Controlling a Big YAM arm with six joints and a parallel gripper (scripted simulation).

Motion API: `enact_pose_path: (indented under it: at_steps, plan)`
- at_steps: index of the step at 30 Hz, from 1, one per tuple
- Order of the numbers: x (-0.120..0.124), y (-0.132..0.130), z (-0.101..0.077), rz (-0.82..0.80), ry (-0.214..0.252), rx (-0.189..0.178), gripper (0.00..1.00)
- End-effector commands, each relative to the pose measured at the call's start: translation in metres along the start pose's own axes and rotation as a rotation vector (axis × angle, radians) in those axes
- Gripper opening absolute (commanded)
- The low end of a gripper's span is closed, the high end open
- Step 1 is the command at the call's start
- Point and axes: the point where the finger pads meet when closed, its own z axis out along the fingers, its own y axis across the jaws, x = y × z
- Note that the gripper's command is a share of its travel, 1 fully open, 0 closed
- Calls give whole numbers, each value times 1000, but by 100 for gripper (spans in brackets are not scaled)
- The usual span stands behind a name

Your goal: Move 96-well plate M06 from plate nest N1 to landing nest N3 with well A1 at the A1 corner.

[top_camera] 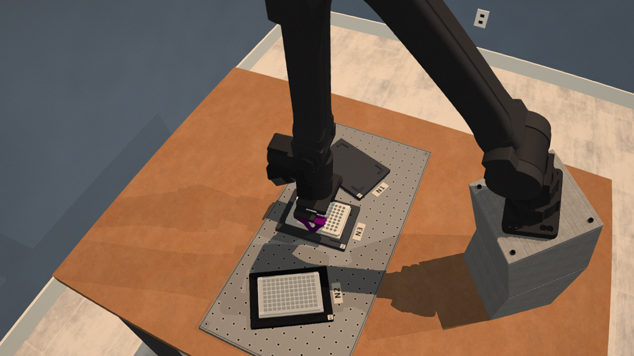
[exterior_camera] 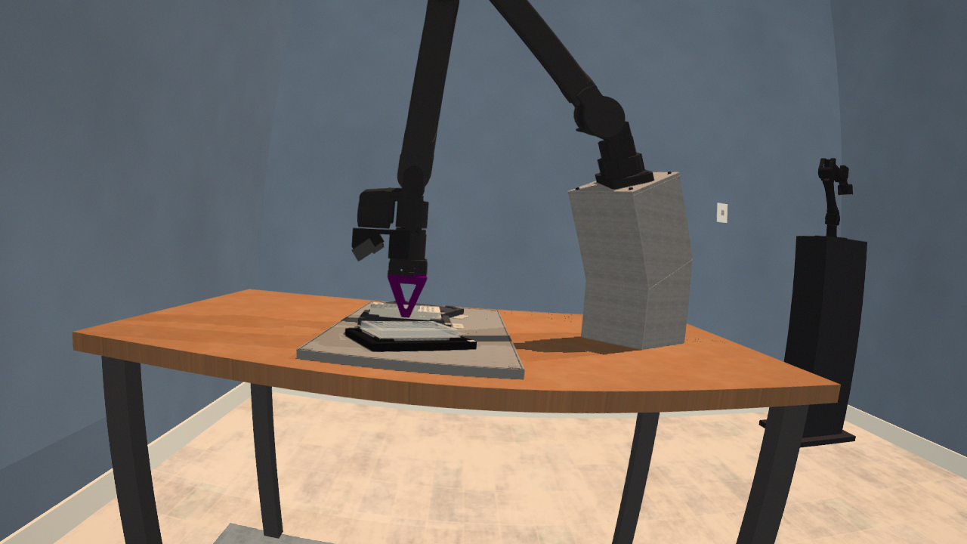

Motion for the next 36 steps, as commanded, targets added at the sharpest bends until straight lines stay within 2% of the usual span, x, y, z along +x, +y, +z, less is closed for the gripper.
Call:
enact_pose_path:
  at_steps: [1, 9, 10, 19, 20, 36]
  plan:
    - [-8, 5, 4, -4, -18, 0, 0]
    - [-7, 5, 6, -4, -17, 0, 0]
    - [-9, 0, -1, -3, -22, 3, 0]
    - [-9, 0, -1, -3, -22, 3, 0]
    - [-9, 0, -1, -3, -22, 3, 100]
    - [-9, 0, -1, -3, -22, 3, 100]
